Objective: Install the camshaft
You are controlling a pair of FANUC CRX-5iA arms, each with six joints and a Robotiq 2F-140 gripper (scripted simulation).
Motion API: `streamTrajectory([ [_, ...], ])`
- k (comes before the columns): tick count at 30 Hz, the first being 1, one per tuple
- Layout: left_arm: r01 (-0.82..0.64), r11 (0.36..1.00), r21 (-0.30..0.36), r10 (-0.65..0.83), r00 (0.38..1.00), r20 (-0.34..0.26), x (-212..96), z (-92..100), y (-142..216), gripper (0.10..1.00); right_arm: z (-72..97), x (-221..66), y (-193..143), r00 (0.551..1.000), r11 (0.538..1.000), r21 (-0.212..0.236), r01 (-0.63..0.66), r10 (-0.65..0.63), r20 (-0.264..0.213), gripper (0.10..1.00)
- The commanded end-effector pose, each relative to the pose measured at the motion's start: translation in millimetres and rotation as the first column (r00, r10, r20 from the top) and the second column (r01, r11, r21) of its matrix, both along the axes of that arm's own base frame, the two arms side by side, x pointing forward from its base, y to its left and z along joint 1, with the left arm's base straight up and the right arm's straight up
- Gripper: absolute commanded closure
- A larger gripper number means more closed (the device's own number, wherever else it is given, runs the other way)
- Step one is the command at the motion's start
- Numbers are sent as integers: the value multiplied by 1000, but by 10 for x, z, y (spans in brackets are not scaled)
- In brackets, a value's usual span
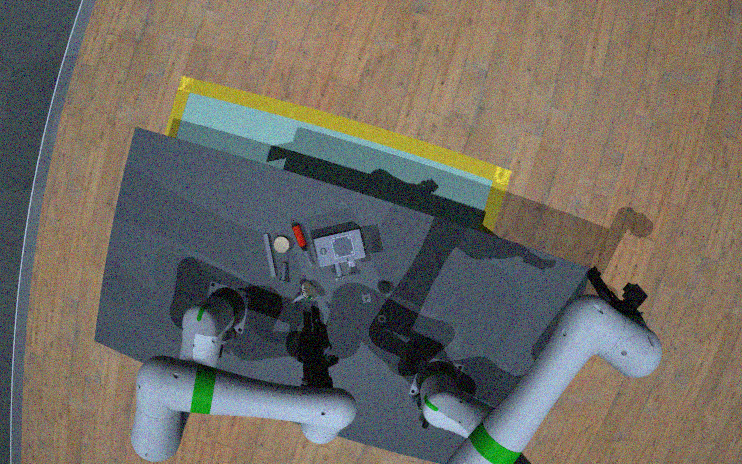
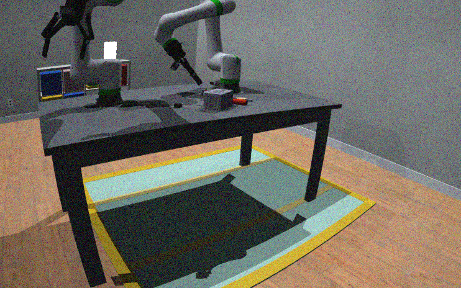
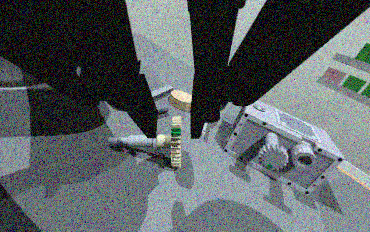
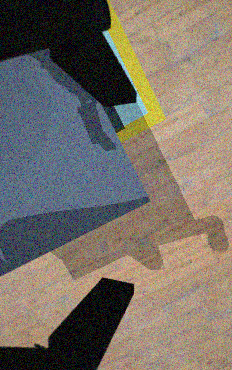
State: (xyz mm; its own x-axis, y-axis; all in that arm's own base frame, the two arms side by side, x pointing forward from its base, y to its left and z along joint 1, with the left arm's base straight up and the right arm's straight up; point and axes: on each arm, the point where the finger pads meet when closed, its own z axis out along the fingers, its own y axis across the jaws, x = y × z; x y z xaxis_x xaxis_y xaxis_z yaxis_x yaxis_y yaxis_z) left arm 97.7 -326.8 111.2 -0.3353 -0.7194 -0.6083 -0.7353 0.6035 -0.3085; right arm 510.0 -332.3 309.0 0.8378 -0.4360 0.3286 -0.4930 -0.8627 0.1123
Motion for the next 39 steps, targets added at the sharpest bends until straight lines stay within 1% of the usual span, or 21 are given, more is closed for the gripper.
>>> streamTrajectory([
  [1,0,1000,-1,0,1000,0,7,-2,0,807,13,2,-3,1000,1000,-1,0,0,2,98],
  [8,0,1000,-1,0,1000,0,53,-59,26,807,13,2,-3,1000,1000,-1,0,0,2,98],
  [30,0,1000,-1,0,1000,0,311,-379,176,807,13,2,-3,1000,1000,-1,0,0,2,98],
  [39,0,1000,-1,0,1000,0,345,-421,196,807,13,2,-3,1000,1000,-1,0,0,2,98],
])
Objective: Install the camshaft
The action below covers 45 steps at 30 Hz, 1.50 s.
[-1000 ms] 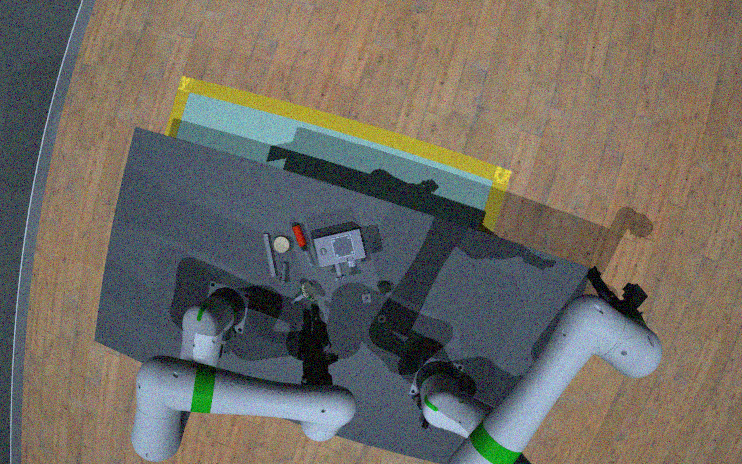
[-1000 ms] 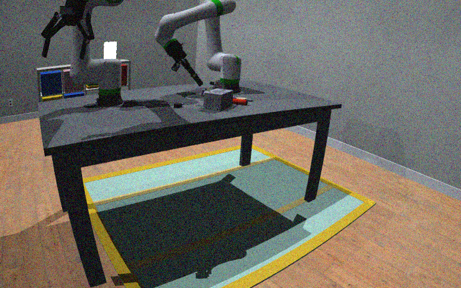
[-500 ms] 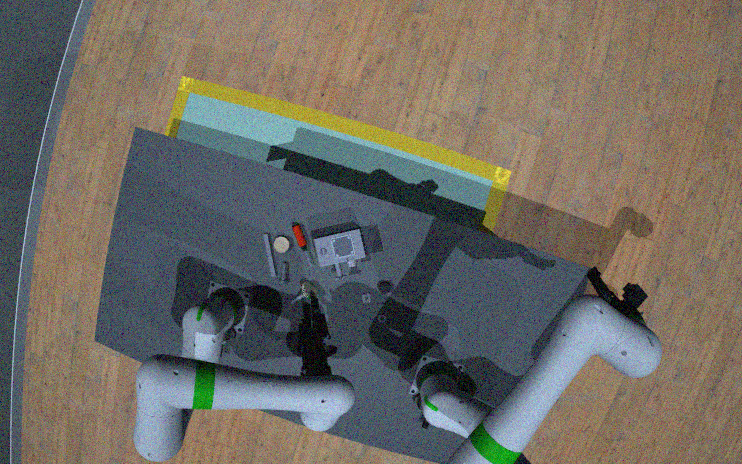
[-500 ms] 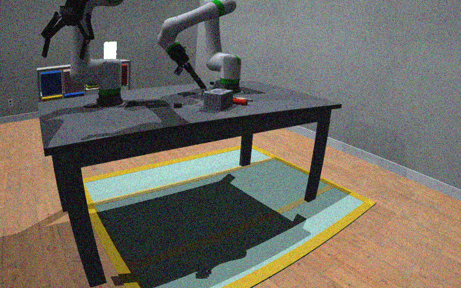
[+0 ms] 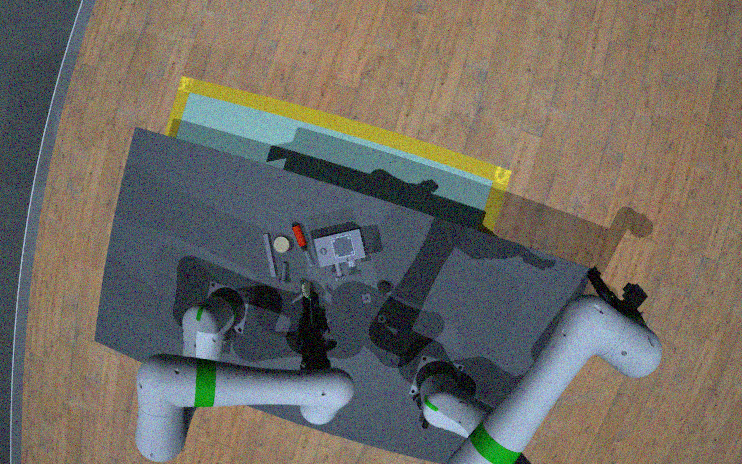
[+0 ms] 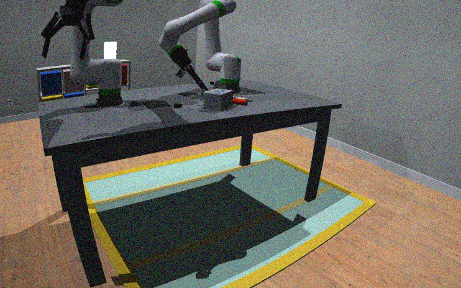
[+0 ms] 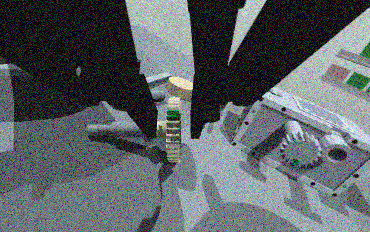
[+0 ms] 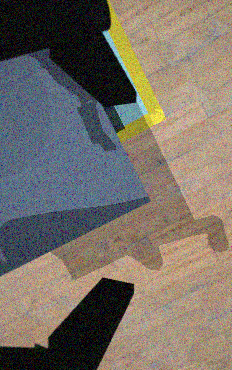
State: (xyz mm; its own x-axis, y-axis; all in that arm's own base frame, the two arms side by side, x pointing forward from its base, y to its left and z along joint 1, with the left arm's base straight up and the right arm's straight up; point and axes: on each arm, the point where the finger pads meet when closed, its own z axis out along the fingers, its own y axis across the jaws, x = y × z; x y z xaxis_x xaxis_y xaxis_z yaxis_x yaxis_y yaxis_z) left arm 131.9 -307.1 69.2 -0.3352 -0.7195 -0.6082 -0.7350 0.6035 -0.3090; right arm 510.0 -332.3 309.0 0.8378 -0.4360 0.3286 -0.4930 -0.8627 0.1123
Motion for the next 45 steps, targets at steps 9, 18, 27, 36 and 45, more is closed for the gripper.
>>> streamTrajectory([
  [9,0,1000,-1,0,1000,0,6,-4,0,807,13,2,-3,1000,1000,-1,0,0,2,98],
  [18,0,1000,-1,0,1000,0,6,-4,0,807,13,2,-3,1000,1000,-1,0,0,2,98],
  [27,0,1000,-1,0,1000,0,6,-4,0,807,13,2,-3,1000,1000,-1,0,0,2,98],
  [36,0,1000,-1,0,1000,0,6,-4,0,807,13,2,-3,1000,1000,-1,0,0,2,98],
  [45,0,1000,-1,0,1000,0,6,-4,0,956,13,2,-3,1000,1000,-1,0,0,2,98],
])
